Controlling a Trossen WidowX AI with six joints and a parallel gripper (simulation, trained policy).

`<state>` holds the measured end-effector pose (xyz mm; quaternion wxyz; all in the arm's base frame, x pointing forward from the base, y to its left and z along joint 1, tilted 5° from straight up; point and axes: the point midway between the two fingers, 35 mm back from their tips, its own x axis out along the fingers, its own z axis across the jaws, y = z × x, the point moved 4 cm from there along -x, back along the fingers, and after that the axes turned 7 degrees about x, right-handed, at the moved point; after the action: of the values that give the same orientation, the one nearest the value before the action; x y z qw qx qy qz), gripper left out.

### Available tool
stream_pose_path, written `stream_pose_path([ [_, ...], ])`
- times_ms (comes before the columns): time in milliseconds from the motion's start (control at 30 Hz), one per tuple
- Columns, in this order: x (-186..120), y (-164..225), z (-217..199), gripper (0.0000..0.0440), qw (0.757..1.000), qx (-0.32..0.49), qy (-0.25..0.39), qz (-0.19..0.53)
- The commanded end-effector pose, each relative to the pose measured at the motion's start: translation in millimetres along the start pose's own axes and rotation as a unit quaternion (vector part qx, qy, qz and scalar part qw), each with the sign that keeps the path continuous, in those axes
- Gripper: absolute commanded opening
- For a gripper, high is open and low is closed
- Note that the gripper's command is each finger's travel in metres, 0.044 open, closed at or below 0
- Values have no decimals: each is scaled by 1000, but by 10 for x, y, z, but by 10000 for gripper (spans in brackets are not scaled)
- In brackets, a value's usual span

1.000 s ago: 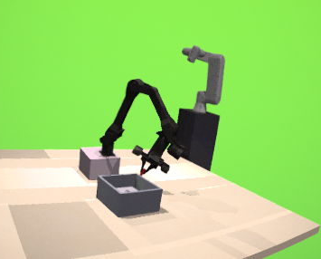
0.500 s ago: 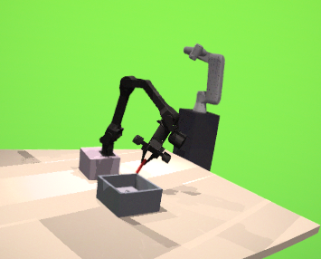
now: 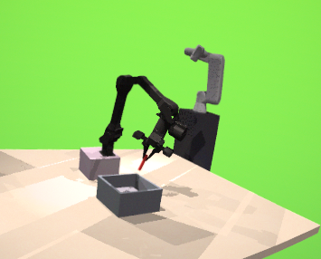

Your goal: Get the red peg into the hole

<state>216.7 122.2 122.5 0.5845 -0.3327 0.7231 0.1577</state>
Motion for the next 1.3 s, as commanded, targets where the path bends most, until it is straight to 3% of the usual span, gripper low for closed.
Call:
stream_pose_path([
  [0, -77, -112, 24, 0, 1000, 14, -13, -5],
  [700, -135, -1104, 139, 0, 992, 111, -59, -6],
  [1200, 191, -1808, 230, 0, 990, 115, -79, 16],
  [1267, 259, -1850, 243, 16, 991, 109, -80, 24],
])
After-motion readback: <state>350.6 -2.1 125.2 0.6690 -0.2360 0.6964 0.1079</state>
